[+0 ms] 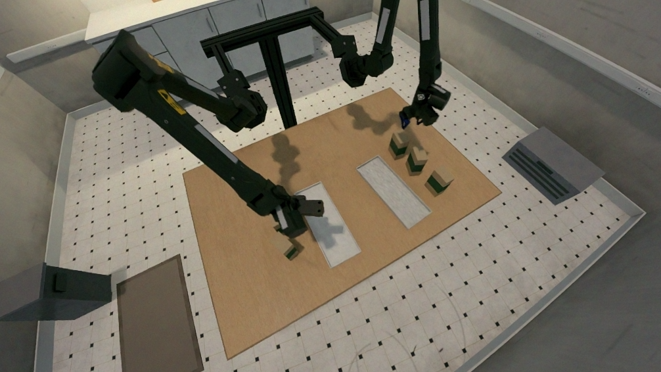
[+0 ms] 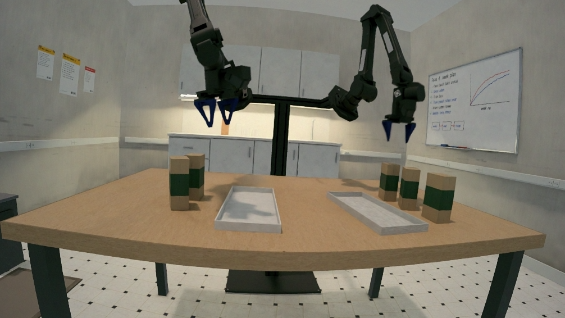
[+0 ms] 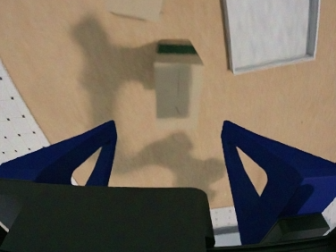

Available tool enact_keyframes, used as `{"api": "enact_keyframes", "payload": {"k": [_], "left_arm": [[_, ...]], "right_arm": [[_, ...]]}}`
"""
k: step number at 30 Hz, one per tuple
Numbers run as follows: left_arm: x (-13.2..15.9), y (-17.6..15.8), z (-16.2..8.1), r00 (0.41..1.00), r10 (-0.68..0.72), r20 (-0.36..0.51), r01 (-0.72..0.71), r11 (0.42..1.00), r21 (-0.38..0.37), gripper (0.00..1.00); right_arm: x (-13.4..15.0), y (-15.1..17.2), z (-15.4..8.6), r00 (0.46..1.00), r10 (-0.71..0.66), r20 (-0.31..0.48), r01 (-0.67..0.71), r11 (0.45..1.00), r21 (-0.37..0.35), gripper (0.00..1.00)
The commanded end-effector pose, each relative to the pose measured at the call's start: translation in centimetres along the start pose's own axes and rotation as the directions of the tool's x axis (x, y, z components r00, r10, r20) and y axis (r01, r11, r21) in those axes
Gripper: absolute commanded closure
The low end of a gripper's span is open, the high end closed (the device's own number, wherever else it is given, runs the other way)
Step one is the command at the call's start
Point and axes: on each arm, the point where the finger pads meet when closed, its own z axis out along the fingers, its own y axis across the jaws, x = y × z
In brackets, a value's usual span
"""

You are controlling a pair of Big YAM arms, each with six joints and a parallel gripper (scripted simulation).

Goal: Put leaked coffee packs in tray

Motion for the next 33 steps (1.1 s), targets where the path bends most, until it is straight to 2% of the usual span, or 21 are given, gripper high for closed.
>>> {"api": "enact_keyframes", "payload": {"k": [1, 3, 7, 10, 12, 15, 17, 19, 21, 23, 25, 33], "left_arm": [[1.1, 0.1, 1.3, 1.0, 0.016, -0.009, -0.017, 1.0, -0.022, 0.21], [2.1, -0.7, 2.4, 1.0, 0.016, -0.006, -0.017, 1.0, -0.016, 0.21], [1.9, -0.9, 2.5, 1.0, 0.022, 0.001, -0.022, 1.0, -0.013, 0.21], [0.3, 0.1, 1.6, 0.999, 0.018, 0.042, -0.017, 0.999, -0.037, 0.21], [1.3, -0.5, 2.0, 1.0, 0.011, 0.012, -0.011, 1.0, -0.02, 0.21], [1.3, -0.5, 2.0, 1.0, 0.011, 0.012, -0.011, 1.0, -0.02, 0.21], [1.3, -0.5, 2.0, 1.0, 0.011, 0.012, -0.011, 1.0, -0.02, 0.21], [1.3, -0.5, 2.0, 1.0, 0.011, 0.012, -0.011, 1.0, -0.02, 0.21], [1.3, -0.5, 2.0, 1.0, 0.011, 0.012, -0.011, 1.0, -0.02, 0.21], [1.3, -0.5, 2.0, 1.0, 0.011, 0.012, -0.011, 1.0, -0.02, 0.21], [0.7, 0.2, 3.3, 1.0, 0.014, 0.016, -0.014, 0.999, -0.029, 0.21], [1.2, -0.4, 3.1, 1.0, 0.011, 0.011, -0.011, 1.0, -0.019, 0.21]], "right_arm": [[0.4, -1.4, -1.2, 0.987, 0.152, 0.045, -0.155, 0.986, 0.066, 0.21], [1.9, -0.9, -0.8, 0.972, 0.229, 0.047, -0.232, 0.97, 0.075, 0.21], [5.0, 0.2, -0.1, 0.925, 0.377, 0.052, -0.38, 0.92, 0.095, 0.21], [7.3, 0.9, 0.5, 0.874, 0.482, 0.057, -0.486, 0.867, 0.11, 0.21], [8.9, 1.4, 0.9, 0.834, 0.549, 0.062, -0.552, 0.825, 0.119, 0.21], [11.2, 2.2, 1.5, 0.764, 0.642, 0.07, -0.645, 0.753, 0.133, 0.21], [11.2, 2.2, 1.5, 0.764, 0.642, 0.07, -0.645, 0.753, 0.133, 0.21], [12.7, 2.7, 1.8, 0.711, 0.699, 0.077, -0.701, 0.699, 0.141, 0.21], [12.6, 2.7, 1.8, 0.658, 0.749, 0.084, -0.751, 0.643, 0.149, 0.21], [11.5, 1.2, 1.1, 0.6, 0.79, 0.127, -0.798, 0.582, 0.154, 0.21], [11.5, 1.4, 1.3, 0.536, 0.834, 0.129, -0.842, 0.517, 0.155, 0.21], [12.2, 1.8, 1.6, 0.522, 0.845, 0.114, -0.849, 0.503, 0.162, 0.21]]}}
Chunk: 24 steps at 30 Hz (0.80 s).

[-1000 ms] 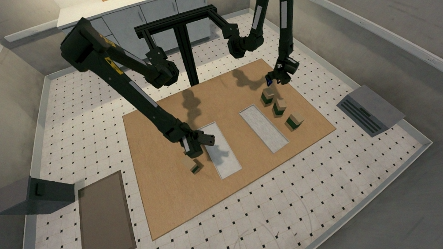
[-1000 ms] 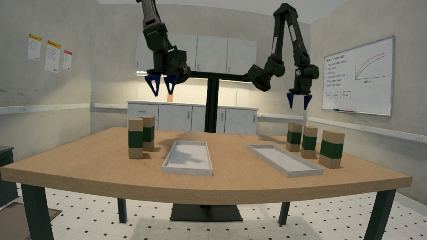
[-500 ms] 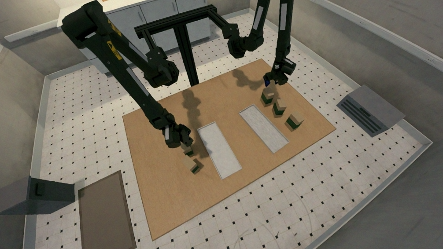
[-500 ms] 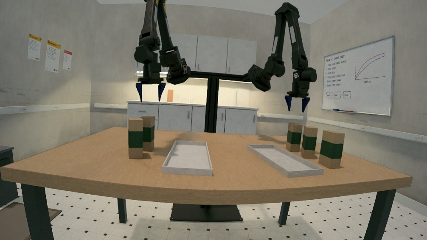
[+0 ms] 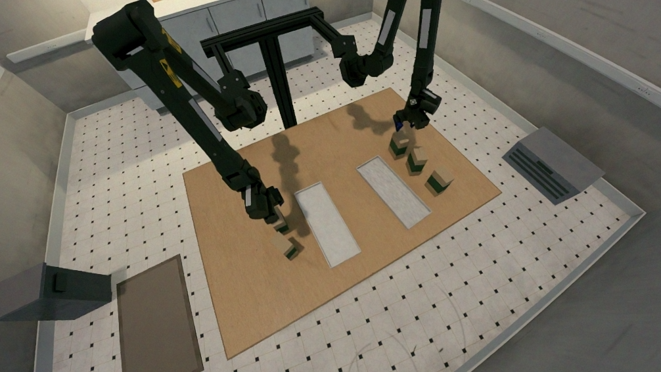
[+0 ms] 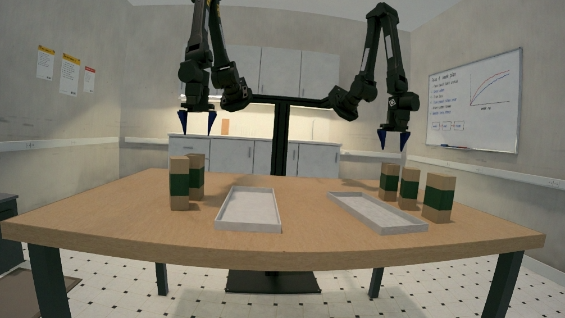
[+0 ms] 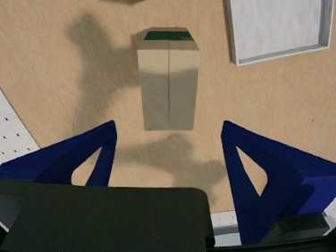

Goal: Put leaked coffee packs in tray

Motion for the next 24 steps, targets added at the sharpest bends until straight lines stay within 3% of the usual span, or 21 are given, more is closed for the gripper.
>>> {"api": "enact_keyframes", "payload": {"k": [1, 7, 11, 13, 22, 24], "left_arm": [[-0.7, 0.4, -0.1, 1.0, 0.0, 0.017, 0.0, 1.0, -0.009, 0.21], [-0.7, 0.4, -0.1, 1.0, 0.0, 0.017, 0.0, 1.0, -0.009, 0.21], [-0.8, 0.9, 1.2, 1.0, 0.003, 0.015, -0.003, 1.0, -0.016, 0.21], [-0.8, 0.9, 1.8, 1.0, 0.003, 0.016, -0.003, 1.0, -0.016, 0.21], [-0.6, 0.8, 3.7, 1.0, 0.004, 0.013, -0.003, 1.0, -0.015, 0.21], [-0.6, 0.8, 4.1, 1.0, 0.004, 0.012, -0.004, 1.0, -0.015, 0.21]], "right_arm": [[-1.6, -0.8, -0.7, 0.998, 0.054, 0.043, -0.055, 0.998, 0.017, 0.21], [-0.9, -0.4, -0.3, 0.999, 0.037, 0.021, -0.037, 0.999, 0.009, 0.21], [-0.9, -0.4, -0.3, 0.999, 0.037, 0.021, -0.037, 0.999, 0.009, 0.21], [-1.7, -1.0, 1.0, 0.998, 0.054, 0.027, -0.054, 0.998, 0.016, 0.21], [-1.7, -0.6, 0.2, 0.998, 0.046, 0.049, -0.047, 0.999, 0.01, 0.21], [-1.0, -0.5, 0.7, 0.999, 0.036, 0.02, -0.036, 0.999, 0.009, 0.21]]}}
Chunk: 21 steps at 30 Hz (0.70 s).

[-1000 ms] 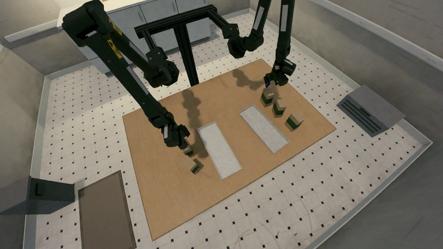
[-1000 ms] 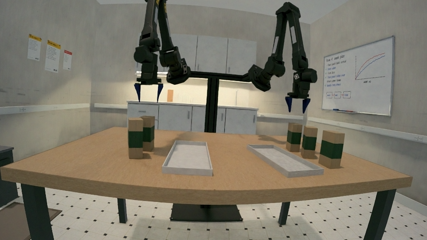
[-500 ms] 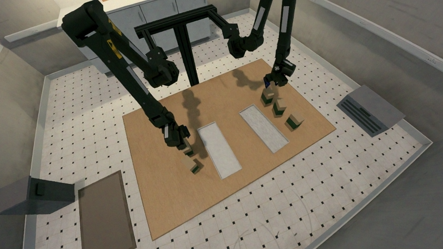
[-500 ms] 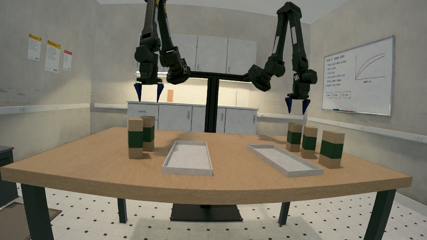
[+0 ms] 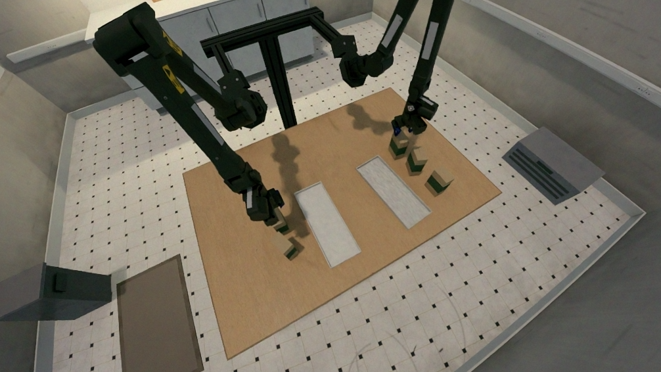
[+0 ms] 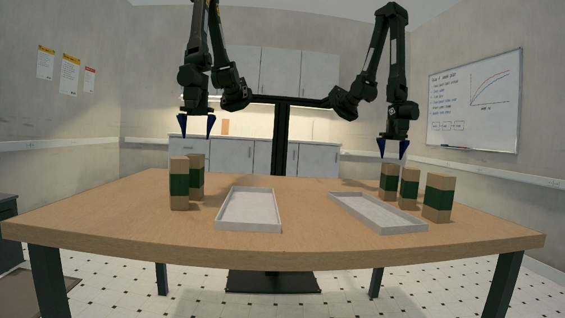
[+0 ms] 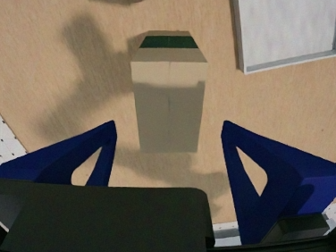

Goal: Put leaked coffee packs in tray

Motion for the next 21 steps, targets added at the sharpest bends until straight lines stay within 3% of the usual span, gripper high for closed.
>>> {"api": "enact_keyframes", "payload": {"k": [1, 8, 21], "left_arm": [[-0.7, 0.6, 0.7, 1.0, 0.006, 0.011, -0.006, 1.0, -0.01, 0.21], [-0.4, 0.2, 0.4, 1.0, 0.001, 0.009, -0.001, 1.0, -0.005, 0.21], [-0.5, 0.6, 1.7, 1.0, 0.005, 0.008, -0.005, 1.0, -0.01, 0.21]], "right_arm": [[-1.0, -0.3, -0.4, 1.0, 0.007, 0.025, -0.007, 1.0, 0.003, 0.21], [-1.0, -0.3, -0.4, 1.0, 0.007, 0.025, -0.007, 1.0, 0.003, 0.21], [-1.5, -0.6, 3.0, 1.0, 0.004, 0.028, -0.004, 1.0, 0.011, 0.21]]}}
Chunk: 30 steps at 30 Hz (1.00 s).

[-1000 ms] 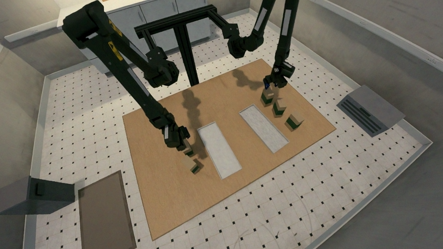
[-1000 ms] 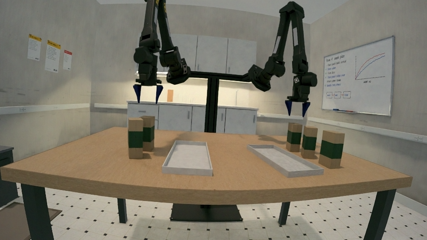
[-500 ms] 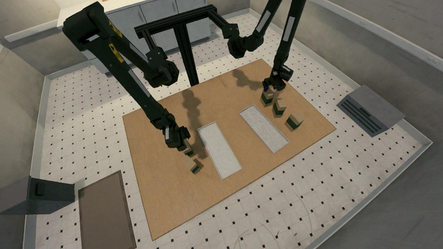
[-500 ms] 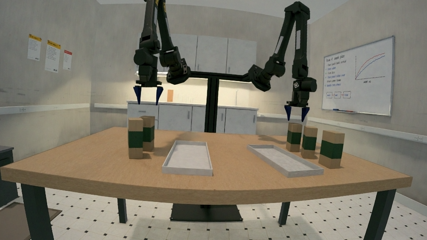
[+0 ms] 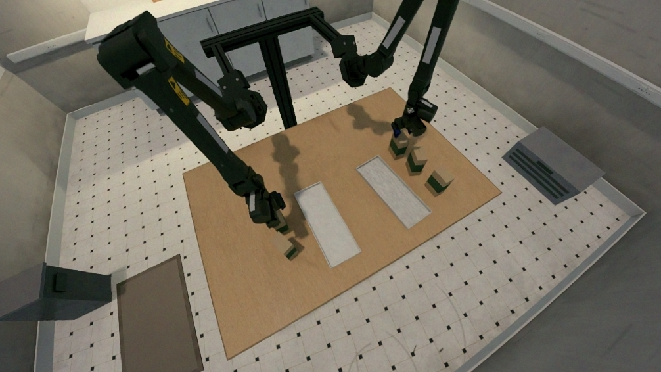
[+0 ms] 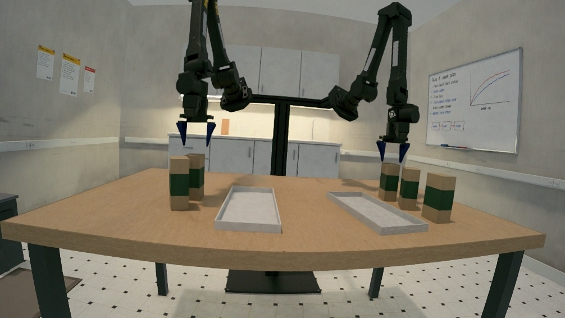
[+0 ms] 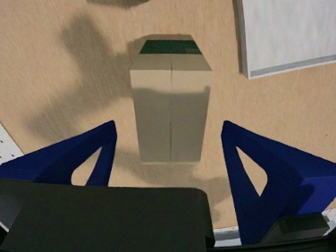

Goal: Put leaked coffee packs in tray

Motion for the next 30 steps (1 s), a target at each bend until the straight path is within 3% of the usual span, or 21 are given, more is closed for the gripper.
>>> {"api": "enact_keyframes", "payload": {"k": [1, 30], "left_arm": [[-0.3, 0.4, 0.7, 1.0, 0.006, 0.005, -0.006, 1.0, -0.007, 0.21], [0.0, 0.4, 4.1, 1.0, 0.004, 0.001, -0.004, 1.0, -0.007, 0.21]], "right_arm": [[-1.5, -0.6, 0.8, 1.0, 0.0, 0.032, 0.0, 1.0, 0.011, 0.21], [-2.0, -0.5, 0.4, 0.998, 0.004, 0.059, -0.005, 1.0, 0.011, 0.21]]}}
